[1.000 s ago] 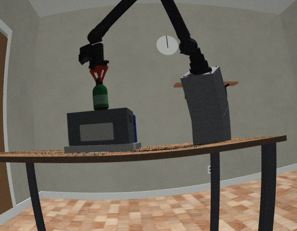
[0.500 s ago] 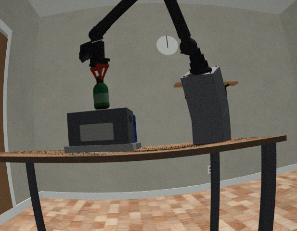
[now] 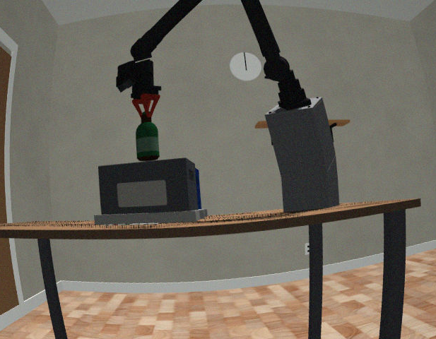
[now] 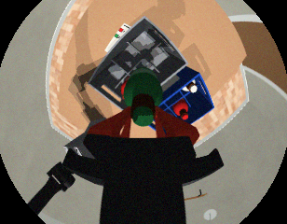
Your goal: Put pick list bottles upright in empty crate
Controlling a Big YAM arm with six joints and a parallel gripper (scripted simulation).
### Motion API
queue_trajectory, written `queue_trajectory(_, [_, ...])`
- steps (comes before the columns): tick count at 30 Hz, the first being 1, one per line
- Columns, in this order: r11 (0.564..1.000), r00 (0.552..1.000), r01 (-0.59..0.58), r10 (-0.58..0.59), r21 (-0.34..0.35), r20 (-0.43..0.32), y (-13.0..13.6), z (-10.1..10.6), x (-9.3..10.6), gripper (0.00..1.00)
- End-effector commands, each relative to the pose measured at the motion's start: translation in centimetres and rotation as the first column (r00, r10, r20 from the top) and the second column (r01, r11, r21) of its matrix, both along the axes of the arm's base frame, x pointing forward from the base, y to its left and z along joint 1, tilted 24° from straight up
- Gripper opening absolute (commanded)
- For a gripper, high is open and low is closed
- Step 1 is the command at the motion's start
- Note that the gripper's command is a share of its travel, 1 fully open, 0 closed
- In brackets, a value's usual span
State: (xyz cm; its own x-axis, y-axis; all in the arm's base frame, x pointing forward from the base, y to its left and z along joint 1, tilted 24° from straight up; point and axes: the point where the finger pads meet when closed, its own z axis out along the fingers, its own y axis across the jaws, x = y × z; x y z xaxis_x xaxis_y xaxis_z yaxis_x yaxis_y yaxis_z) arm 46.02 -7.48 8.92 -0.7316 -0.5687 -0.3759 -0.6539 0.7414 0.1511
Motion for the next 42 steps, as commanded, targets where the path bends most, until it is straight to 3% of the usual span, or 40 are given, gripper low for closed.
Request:
queue_trajectory(1, [1.000, 0.997, 0.016, -0.014, -0.023, 0.073, -1.6, 2.6, 0.7, 0.00])
queue_trajectory(5, [0.999, 0.996, 0.016, -0.014, -0.028, 0.090, -1.9, 2.9, 1.3, 0.00])
queue_trajectory(10, [1.000, 0.997, 0.016, -0.014, -0.022, 0.070, -1.8, 2.0, 0.5, 0.00])
queue_trajectory(15, [0.999, 0.995, 0.017, -0.013, -0.032, 0.099, -2.3, 2.9, 1.6, 0.00])
queue_trajectory(21, [1.000, 0.997, 0.016, -0.014, -0.024, 0.079, -2.2, 1.8, 0.7, 0.00])
queue_trajectory(42, [1.000, 0.997, 0.020, -0.018, -0.021, 0.068, -2.4, 0.7, 0.6, 0.00])
